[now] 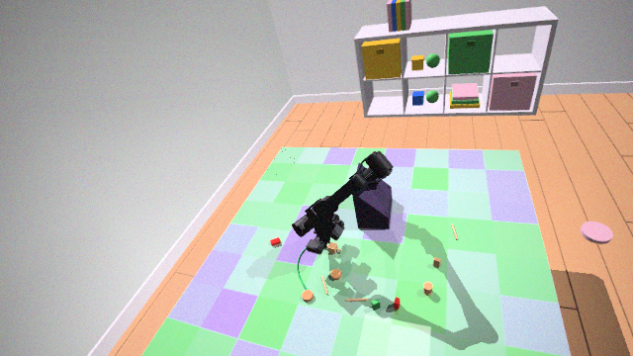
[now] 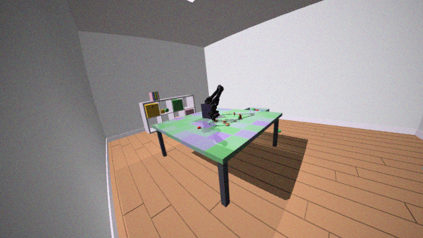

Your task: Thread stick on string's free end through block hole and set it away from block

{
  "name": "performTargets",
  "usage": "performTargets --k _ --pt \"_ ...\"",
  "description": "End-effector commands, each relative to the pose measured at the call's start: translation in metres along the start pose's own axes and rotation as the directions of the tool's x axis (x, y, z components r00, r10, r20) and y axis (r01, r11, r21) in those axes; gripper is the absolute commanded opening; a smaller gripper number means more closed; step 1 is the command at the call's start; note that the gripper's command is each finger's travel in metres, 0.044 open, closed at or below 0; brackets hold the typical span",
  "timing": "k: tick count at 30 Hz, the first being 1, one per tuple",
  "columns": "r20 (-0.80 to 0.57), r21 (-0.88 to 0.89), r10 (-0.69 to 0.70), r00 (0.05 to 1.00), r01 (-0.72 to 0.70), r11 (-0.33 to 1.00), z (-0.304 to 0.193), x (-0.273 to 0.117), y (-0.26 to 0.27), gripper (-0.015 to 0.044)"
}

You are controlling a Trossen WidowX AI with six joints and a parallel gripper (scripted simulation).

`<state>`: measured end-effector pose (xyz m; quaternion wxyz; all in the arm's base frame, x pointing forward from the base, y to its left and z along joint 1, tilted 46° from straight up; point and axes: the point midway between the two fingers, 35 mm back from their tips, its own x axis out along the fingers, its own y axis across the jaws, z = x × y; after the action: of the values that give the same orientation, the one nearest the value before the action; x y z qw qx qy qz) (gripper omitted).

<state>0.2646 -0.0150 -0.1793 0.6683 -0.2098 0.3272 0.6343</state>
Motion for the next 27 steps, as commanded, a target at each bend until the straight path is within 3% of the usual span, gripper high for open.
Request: performTargets --k 1,4,12,16,21,27 --pt "-0.008 -0.004 -0.009 1.000 0.009 1.000 -0.003 -0.036 -0.004 0.0122" --pt "-0.007 -0.005 -0.008 1.000 0.008 1.000 -0.003 -0.075 -0.001 0.0122" --pt "-0.010 0.013 -0.029 1.000 0.029 1.000 -0.003 -0.076 -0.005 0.0122" --pt "-0.008 0.320 -0.027 1.000 0.028 0.947 0.003 -0.075 -0.006 0.0122" --pt "-0.005 0.717 -0.025 1.000 0.021 0.696 0.011 -0.075 -0.006 0.0122" --pt "-0.002 0.980 -0.021 1.000 0.006 0.201 0.021 -0.074 -0.006 0.0122"
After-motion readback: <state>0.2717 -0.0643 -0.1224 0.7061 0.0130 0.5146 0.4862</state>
